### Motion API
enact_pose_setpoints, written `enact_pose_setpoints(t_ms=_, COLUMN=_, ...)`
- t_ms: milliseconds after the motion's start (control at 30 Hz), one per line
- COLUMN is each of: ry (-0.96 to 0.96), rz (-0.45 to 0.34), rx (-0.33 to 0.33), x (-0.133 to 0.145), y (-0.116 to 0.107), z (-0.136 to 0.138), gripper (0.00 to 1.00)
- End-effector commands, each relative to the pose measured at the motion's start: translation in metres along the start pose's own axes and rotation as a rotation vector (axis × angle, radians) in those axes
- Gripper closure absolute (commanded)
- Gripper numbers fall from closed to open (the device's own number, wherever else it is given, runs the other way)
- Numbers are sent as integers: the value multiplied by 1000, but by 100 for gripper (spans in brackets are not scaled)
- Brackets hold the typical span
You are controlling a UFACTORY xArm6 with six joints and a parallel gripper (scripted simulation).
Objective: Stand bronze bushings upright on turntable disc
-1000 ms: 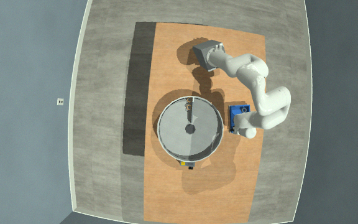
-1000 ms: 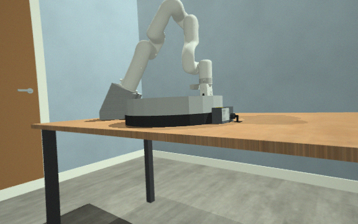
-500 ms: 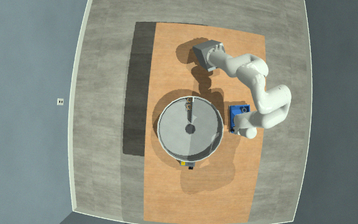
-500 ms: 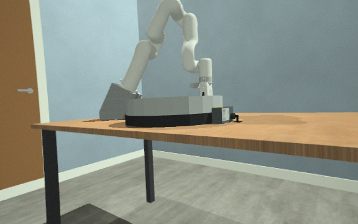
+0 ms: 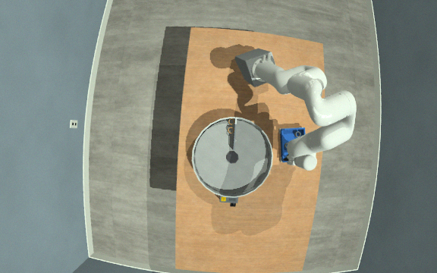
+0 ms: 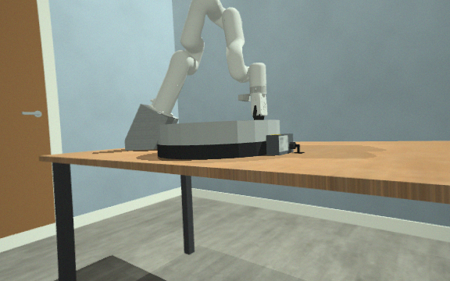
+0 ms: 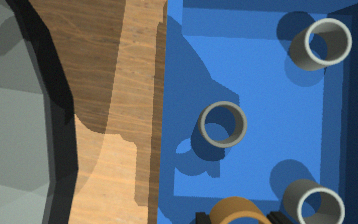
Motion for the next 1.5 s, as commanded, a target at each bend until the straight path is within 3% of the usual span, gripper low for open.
enact_pose_setpoints(t_ms=0, ry=0, rz=0, rx=-4, x=0, y=-28, z=1, gripper=100)
enact_pose_setpoints(t_ms=533, ry=0, rz=0, rx=-4, x=0, y=-76, z=1, gripper=100)
enact_pose_setpoints(t_ms=1467, ry=0, rz=0, rx=-4, x=-3, y=-78, z=-4, gripper=100)
Point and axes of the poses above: the point where the finger pads meet when closed, its own y axis out along the fingers, its own z axis across the jaws, x = y × z, the point moved 2 cm from there along -y, back along the fingers, and after that the axes turned 14 degrees about -y, right-handed, at the moved point
